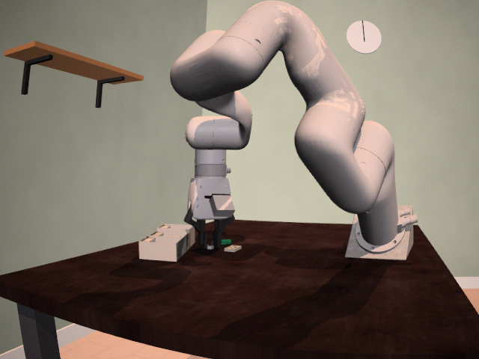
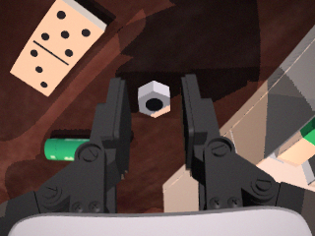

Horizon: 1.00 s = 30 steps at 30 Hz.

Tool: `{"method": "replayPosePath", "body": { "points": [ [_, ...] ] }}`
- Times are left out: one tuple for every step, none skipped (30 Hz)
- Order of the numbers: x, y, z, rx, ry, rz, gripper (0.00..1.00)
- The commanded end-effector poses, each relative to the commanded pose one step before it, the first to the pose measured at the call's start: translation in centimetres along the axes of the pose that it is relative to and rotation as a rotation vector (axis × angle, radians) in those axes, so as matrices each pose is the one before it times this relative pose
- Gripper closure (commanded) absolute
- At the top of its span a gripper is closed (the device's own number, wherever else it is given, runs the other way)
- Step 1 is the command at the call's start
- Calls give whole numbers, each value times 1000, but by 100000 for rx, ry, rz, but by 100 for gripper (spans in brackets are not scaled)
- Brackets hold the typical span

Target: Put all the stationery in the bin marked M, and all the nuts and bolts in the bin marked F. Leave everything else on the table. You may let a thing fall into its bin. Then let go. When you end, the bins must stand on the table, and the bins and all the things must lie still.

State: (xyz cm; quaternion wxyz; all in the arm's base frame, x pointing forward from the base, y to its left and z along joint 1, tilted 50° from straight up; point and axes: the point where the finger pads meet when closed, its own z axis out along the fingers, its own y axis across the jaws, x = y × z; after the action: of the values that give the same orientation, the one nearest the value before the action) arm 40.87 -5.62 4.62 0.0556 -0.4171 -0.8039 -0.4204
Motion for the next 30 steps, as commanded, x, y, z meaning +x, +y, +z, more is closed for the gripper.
{"method": "replayPosePath", "body": {
  "points": [
    [-82,56,-93,-88,-273,-95,70],
    [2,-1,0,0,0,0,70],
    [2,-1,0,0,0,0,70],
    [2,-1,0,0,0,0,70],
    [0,0,0,0,0,0,70],
    [0,0,0,0,0,0,70],
    [-5,4,-6,-4,-12,-4,100],
    [1,-1,1,0,1,1,100],
    [0,0,0,0,1,1,100],
    [-1,1,-1,-1,-3,-1,100],
    [0,0,0,0,1,0,100],
    [0,0,0,0,0,0,100],
    [0,0,0,0,0,0,100],
    [0,0,0,0,0,0,100],
    [0,0,0,0,0,0,100],
    [0,0,0,0,0,0,100],
    [0,0,0,0,0,0,100],
    [0,0,0,0,0,0,100],
    [0,0,0,0,0,0,100],
    [0,0,0,0,0,0,100],
    [0,0,0,0,0,0,100],
    [0,0,0,0,0,0,100],
    [0,0,0,0,0,0,100],
    [0,0,0,0,0,0,100],
    [0,0,0,0,0,0,100],
    [0,0,0,0,0,0,100],
    [0,0,0,0,0,0,100],
    [0,0,0,0,0,0,100],
    [0,0,0,0,0,0,100],
    [0,0,0,0,0,0,100]
  ]
}}
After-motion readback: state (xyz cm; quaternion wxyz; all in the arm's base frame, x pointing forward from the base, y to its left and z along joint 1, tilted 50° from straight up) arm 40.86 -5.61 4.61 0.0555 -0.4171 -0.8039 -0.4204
